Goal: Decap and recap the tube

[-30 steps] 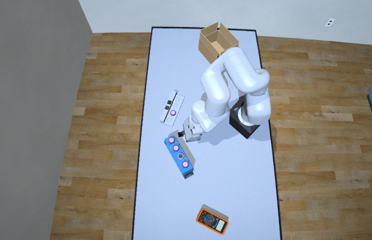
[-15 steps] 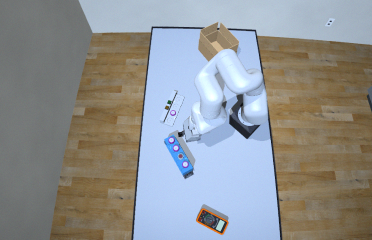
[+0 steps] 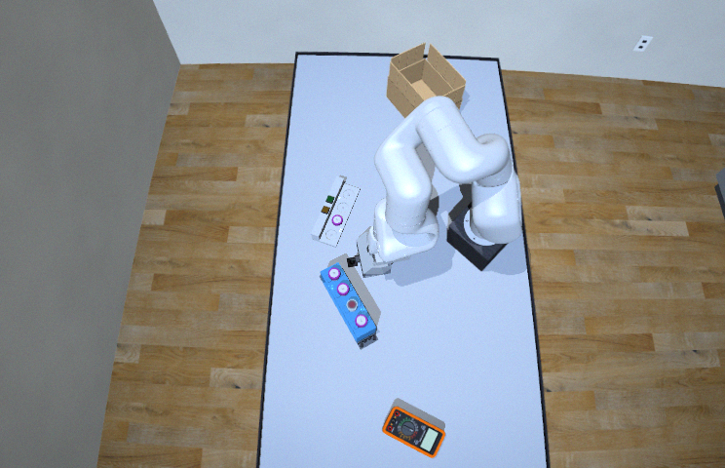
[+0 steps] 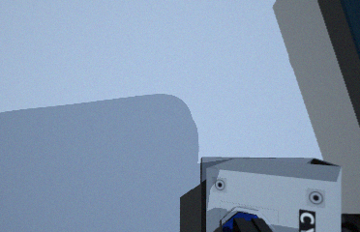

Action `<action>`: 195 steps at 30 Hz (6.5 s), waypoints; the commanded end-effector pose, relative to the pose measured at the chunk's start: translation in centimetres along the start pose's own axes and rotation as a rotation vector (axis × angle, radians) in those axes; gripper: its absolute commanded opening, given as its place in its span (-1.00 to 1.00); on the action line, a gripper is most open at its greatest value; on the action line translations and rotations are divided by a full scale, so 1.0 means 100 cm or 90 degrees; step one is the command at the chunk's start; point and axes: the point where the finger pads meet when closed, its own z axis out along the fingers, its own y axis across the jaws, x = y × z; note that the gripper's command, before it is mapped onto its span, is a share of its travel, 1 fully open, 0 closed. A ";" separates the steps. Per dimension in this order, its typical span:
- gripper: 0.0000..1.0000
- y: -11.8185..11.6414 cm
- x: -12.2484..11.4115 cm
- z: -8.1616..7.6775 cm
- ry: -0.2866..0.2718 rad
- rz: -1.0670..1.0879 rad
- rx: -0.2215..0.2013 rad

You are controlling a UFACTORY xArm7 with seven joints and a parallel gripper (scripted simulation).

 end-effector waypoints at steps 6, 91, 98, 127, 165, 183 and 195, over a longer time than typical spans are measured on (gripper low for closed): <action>-1.00 0.001 0.000 0.003 -0.001 0.000 -0.006; 1.00 0.115 -0.117 -0.013 -0.004 -0.658 -0.005; 1.00 0.139 -0.142 -0.012 -0.004 -0.658 -0.005; 1.00 0.213 -0.217 -0.007 -0.005 -0.658 -0.005; 1.00 0.213 -0.217 -0.007 -0.005 -0.658 -0.005; 1.00 0.213 -0.217 -0.007 -0.005 -0.658 -0.005; 1.00 0.213 -0.217 -0.007 -0.005 -0.658 -0.005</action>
